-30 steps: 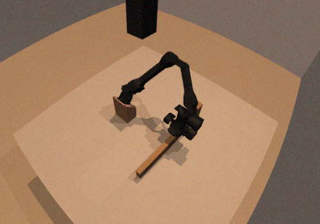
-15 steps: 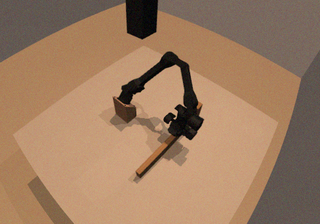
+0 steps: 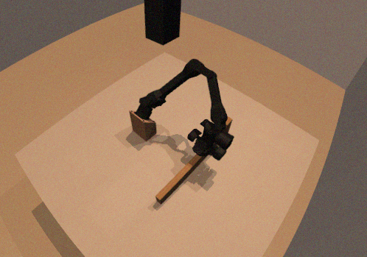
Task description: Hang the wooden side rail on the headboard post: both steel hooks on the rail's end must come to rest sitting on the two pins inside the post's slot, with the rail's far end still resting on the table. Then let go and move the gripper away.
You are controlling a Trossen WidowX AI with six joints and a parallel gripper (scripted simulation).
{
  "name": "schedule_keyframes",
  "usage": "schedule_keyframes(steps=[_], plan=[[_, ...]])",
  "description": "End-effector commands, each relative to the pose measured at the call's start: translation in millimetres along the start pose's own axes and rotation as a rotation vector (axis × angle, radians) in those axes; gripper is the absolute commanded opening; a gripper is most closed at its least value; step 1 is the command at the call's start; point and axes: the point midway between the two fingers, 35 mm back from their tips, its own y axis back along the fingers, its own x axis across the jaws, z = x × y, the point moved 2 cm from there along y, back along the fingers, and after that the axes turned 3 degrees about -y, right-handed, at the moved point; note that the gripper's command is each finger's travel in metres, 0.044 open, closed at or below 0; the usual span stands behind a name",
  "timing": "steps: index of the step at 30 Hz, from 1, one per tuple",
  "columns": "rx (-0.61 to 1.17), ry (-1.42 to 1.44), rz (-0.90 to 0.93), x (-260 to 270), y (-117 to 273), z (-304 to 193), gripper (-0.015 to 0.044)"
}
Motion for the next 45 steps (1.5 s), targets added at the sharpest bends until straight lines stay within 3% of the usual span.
schedule_keyframes(steps=[1, 45], plan=[[-0.002, -0.002, 0.016, 3.3, 5.9, 0.9, 0.0000], [-0.001, -0.002, 0.016, 5.1, 5.4, -4.2, 0.0000]])
